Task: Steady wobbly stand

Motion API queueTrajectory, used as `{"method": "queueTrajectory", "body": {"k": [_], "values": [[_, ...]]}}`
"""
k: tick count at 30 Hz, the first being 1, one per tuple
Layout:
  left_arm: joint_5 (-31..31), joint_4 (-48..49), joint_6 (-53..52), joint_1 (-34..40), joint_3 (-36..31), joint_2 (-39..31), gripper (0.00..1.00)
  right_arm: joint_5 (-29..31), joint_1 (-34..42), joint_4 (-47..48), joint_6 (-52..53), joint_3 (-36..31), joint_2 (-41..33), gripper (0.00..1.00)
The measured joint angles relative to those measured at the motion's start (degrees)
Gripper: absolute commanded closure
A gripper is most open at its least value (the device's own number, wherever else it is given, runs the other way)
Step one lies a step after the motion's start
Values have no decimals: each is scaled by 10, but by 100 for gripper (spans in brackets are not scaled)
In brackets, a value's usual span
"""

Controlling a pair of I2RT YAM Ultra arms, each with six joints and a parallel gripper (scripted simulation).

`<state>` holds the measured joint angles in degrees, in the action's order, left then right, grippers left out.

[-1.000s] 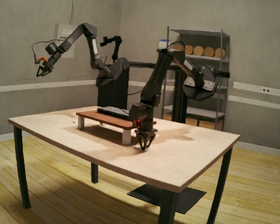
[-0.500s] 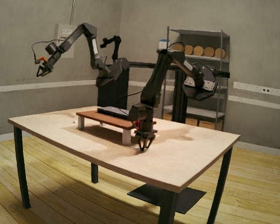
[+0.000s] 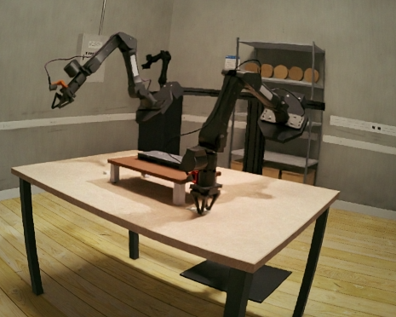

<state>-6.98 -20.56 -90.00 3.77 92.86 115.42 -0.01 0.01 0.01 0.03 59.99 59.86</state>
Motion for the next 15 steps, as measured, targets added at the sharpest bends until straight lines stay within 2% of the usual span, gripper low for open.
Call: {"method": "queueTrajectory", "body": {"k": [15], "values": [[-2,-13,2,2,-12,-21,58,0,0,0,0,0,0,0]]}}
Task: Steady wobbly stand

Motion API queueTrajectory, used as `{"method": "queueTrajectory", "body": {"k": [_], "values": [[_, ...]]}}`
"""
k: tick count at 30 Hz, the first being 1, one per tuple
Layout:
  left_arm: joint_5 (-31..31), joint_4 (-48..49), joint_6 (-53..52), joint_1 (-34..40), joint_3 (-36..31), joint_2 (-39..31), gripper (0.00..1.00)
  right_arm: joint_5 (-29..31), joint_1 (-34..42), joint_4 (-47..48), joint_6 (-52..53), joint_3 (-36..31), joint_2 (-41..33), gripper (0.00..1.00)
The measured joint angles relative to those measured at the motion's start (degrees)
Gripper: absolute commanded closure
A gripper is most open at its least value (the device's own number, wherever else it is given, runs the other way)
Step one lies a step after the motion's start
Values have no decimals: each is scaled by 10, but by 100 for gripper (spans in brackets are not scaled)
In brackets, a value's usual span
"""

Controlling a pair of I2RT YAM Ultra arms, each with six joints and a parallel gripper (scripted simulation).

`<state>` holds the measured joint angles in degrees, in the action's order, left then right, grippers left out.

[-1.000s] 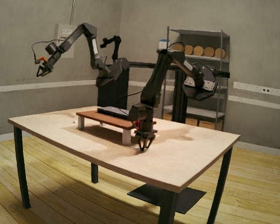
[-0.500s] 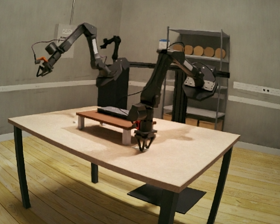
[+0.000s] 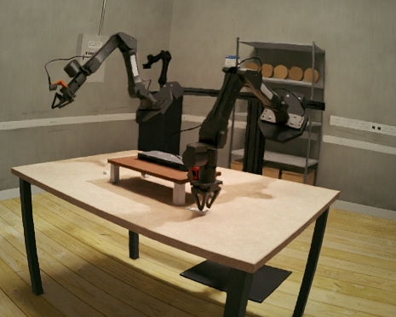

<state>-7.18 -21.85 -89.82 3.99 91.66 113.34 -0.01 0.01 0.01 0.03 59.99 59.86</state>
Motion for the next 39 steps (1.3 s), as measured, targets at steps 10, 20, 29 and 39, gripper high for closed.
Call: {"method": "queueTrajectory", "body": {"k": [10,20,29,39], "values": [[-7,-43,5,7,-28,-78,58,0,0,0,0,0,0,0],[-7,-43,6,10,-41,-89,58,0,0,0,0,0,0,0],[-7,-43,6,10,-40,-90,100,0,0,0,0,0,0,0],[-7,-43,6,10,-40,-90,100,0,0,0,0,0,0,0]]}}
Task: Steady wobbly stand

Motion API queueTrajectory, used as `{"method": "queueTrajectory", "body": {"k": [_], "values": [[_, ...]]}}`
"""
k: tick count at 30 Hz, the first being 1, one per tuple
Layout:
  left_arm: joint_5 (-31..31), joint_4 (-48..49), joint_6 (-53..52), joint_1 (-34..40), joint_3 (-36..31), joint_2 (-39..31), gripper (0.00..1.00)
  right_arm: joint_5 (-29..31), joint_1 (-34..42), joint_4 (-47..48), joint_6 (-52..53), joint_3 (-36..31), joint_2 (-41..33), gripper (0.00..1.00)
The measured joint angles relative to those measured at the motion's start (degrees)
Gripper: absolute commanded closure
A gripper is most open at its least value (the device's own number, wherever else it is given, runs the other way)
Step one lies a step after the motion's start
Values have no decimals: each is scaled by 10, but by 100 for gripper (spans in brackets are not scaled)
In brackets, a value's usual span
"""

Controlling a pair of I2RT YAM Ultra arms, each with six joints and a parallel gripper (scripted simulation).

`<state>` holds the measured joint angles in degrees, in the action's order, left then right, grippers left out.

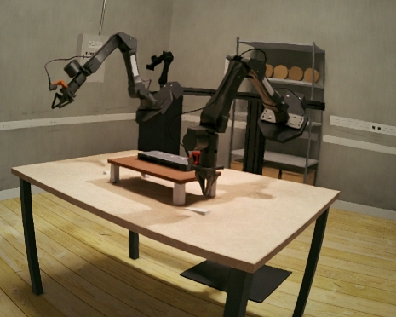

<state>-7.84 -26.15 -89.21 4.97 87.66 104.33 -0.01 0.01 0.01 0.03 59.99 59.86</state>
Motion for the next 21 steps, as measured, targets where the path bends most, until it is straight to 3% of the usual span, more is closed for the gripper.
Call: {"method": "queueTrajectory", "body": {"k": [11,21], "values": [[27,-1,-10,-19,7,17,100,0,0,0,0,0,0,0],[242,-15,-88,-104,73,90,100,0,0,0,0,0,0,0]]}}
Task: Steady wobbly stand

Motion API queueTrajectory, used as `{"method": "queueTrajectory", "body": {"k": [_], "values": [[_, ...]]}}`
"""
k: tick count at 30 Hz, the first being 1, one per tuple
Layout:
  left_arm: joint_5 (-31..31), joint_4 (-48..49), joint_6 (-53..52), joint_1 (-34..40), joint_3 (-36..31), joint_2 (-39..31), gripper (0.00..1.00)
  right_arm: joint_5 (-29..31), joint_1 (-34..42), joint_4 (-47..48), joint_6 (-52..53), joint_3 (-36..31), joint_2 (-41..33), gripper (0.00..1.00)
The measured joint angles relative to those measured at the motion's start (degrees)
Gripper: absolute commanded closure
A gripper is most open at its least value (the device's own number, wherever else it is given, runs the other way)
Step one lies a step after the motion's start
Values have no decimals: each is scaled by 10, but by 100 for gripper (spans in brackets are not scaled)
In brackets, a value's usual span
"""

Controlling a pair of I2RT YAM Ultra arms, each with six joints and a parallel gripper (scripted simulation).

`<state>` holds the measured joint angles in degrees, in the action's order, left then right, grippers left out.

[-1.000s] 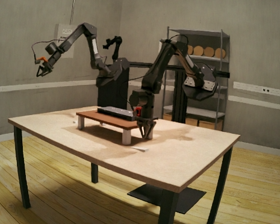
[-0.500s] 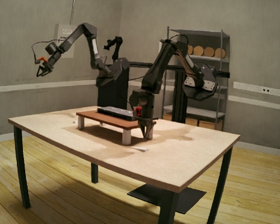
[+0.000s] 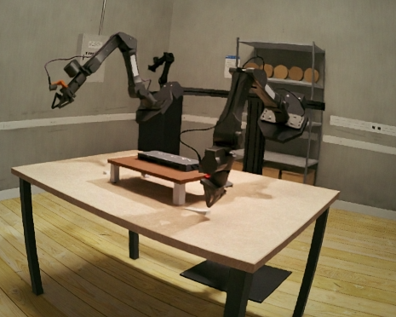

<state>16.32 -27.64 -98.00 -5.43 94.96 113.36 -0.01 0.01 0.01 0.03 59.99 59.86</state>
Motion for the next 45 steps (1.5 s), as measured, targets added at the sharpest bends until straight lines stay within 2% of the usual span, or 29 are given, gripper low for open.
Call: {"method": "queueTrajectory", "body": {"k": [2,8,23,45], "values": [[38,-2,-13,-18,17,16,100,0,0,0,0,0,0,0],[40,-12,-16,-21,23,22,100,0,0,0,0,0,0,0],[143,-43,-60,-64,73,71,100,0,0,0,0,0,0,0],[137,-39,-53,-60,74,70,100,0,0,0,0,0,0,0]]}}
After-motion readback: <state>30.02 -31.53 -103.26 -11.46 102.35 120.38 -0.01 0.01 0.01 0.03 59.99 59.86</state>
